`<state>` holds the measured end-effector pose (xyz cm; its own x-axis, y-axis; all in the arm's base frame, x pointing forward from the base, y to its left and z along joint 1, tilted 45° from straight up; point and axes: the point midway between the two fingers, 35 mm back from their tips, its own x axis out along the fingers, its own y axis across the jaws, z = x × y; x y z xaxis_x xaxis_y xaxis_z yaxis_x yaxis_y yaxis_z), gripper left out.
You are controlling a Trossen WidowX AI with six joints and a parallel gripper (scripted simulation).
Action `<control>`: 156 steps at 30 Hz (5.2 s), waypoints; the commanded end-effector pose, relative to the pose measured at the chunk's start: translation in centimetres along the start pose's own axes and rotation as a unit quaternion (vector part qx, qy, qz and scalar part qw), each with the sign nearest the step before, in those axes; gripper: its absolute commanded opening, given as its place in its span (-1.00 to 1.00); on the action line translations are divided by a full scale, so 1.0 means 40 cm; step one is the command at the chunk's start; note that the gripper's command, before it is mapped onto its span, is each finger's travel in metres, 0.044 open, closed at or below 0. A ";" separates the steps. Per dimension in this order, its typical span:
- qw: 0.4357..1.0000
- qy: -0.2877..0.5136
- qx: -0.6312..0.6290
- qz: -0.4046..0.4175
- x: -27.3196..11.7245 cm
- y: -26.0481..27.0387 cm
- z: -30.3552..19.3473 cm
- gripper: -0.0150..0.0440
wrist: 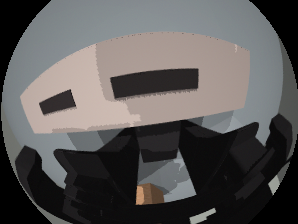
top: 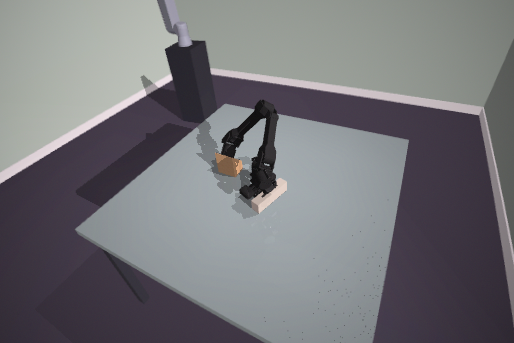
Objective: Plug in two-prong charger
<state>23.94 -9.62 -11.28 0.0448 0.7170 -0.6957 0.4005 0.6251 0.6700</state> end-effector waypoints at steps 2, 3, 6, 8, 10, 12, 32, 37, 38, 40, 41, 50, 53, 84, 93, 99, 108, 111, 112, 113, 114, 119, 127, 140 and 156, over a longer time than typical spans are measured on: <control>1.000 -0.014 -0.011 -0.001 0.003 0.000 0.021 -0.49; 1.000 -0.014 -0.011 -0.001 0.004 0.000 0.021 -0.49; 1.000 -0.014 -0.011 -0.001 0.004 0.000 0.020 -0.49; 1.000 -0.014 -0.011 -0.001 0.004 0.000 0.019 -0.49; 1.000 -0.014 -0.011 -0.001 0.004 0.000 0.019 -0.49; 1.000 -0.014 -0.011 -0.001 0.004 0.000 0.018 -0.49; 1.000 -0.014 -0.011 -0.001 0.000 0.000 0.013 -0.49; 1.000 -0.014 -0.011 -0.001 -0.002 0.000 0.012 -0.49; 1.000 -0.014 -0.011 -0.001 -0.002 0.000 0.012 -0.49; 1.000 -0.014 -0.011 -0.001 -0.002 0.000 0.012 -0.49; 1.000 -0.014 -0.011 -0.001 -0.003 0.000 0.012 -0.49; 1.000 -0.003 -0.003 0.000 0.001 0.000 0.000 -0.49; 1.000 -0.003 -0.003 0.000 0.001 0.000 0.000 -0.31; 1.000 -0.007 -0.006 -0.001 0.002 0.000 -0.012 1.00; 1.000 -0.009 -0.008 -0.001 0.003 0.000 -0.019 1.00; 1.000 -0.011 -0.009 -0.001 0.003 0.000 -0.024 1.00; 1.000 -0.012 -0.009 -0.001 0.004 -0.001 -0.036 1.00; 1.000 -0.012 -0.009 -0.001 0.005 -0.002 -0.045 1.00; 1.000 -0.012 -0.009 -0.001 0.005 -0.003 -0.048 1.00; 1.000 -0.012 -0.009 -0.001 0.005 -0.003 -0.051 1.00; 1.000 -0.012 -0.009 -0.001 0.006 -0.003 -0.054 1.00; 1.000 -0.012 -0.009 -0.001 0.007 -0.004 -0.068 1.00; 1.000 -0.012 -0.009 -0.002 0.010 -0.006 -0.092 1.00; 1.000 -0.012 -0.009 -0.002 0.015 -0.007 -0.131 1.00; 0.999 -0.034 -0.004 0.004 0.010 -0.006 -0.160 1.00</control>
<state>17.70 -6.98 -10.44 0.0665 0.7136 -0.6974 0.3922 0.6240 0.6759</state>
